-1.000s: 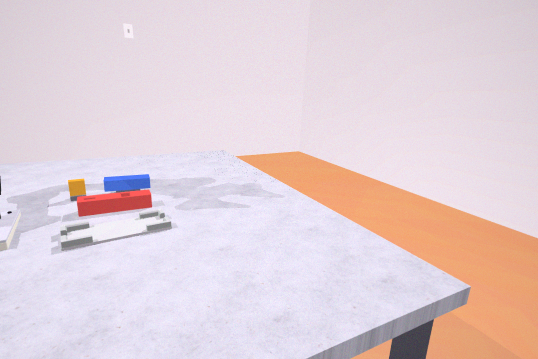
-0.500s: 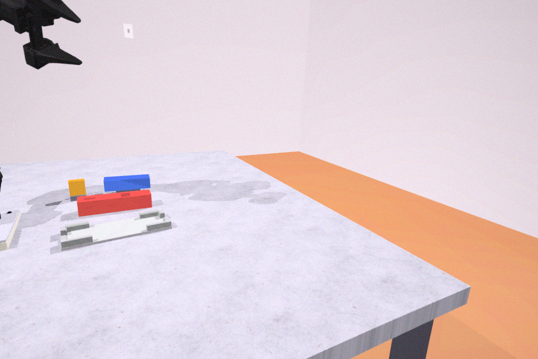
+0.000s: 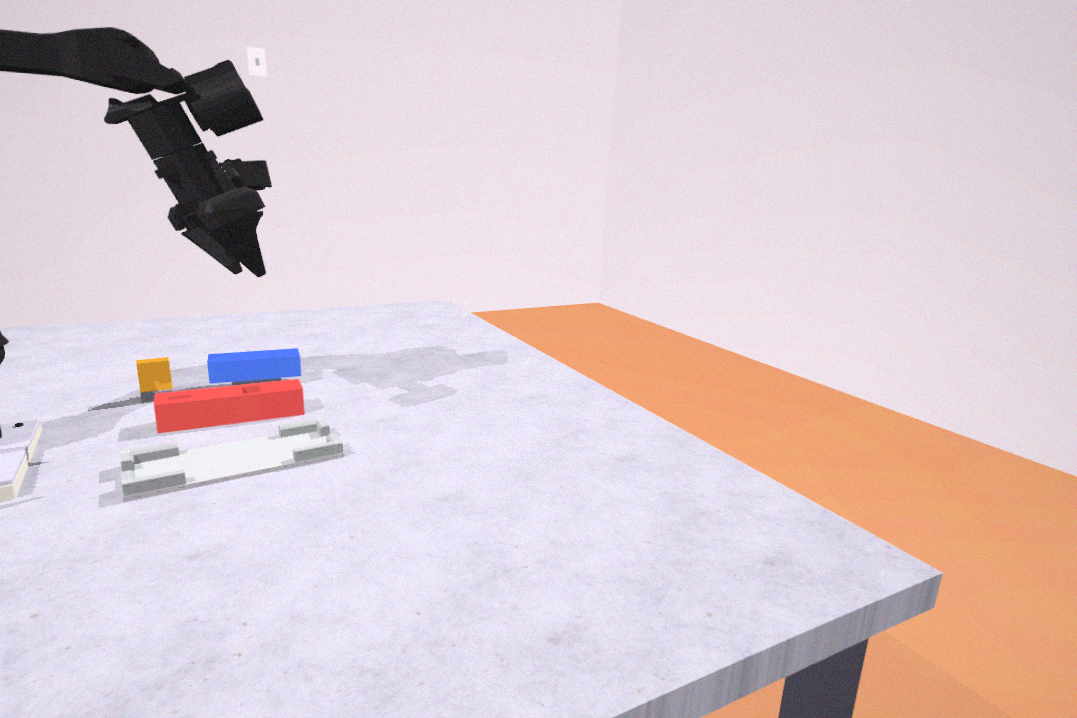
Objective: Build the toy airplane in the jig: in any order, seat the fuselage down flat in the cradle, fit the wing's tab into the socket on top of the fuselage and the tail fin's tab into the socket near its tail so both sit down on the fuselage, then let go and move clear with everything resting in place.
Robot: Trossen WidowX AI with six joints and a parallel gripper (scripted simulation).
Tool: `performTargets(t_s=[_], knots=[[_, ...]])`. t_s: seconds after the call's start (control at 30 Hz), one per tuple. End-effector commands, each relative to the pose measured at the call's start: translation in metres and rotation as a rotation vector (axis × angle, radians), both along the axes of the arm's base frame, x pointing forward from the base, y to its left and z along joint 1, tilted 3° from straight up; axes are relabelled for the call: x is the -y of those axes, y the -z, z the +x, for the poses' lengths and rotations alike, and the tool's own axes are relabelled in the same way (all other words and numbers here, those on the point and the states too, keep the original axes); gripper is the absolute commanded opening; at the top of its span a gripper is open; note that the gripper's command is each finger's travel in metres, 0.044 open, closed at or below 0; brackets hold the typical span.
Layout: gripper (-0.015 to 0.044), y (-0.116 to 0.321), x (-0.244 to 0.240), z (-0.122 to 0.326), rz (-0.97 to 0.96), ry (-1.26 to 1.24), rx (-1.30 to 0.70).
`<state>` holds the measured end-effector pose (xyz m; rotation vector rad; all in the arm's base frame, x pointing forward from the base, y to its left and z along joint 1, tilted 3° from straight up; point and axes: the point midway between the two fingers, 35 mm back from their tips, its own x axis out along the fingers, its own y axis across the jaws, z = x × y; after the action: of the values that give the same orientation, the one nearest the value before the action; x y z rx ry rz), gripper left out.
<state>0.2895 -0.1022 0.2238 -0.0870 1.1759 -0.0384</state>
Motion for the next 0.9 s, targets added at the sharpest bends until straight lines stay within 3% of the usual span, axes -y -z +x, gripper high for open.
performTargets(t_s=[0.0, 0.17, 0.43, 0.6, 0.87], knots=[[0.044, 0.052, -0.035, -0.001, 0.116, 0.111, -0.22], [0.044, 0.082, -0.06, -0.008, 0.168, 0.237, -0.382], [0.044, 0.084, -0.06, -0.007, 0.168, 0.237, -0.382], [0.044, 0.133, -0.062, -0.007, 0.168, 0.237, -0.382], [0.044, 0.149, -0.062, -0.007, 0.169, 0.237, -0.382]])
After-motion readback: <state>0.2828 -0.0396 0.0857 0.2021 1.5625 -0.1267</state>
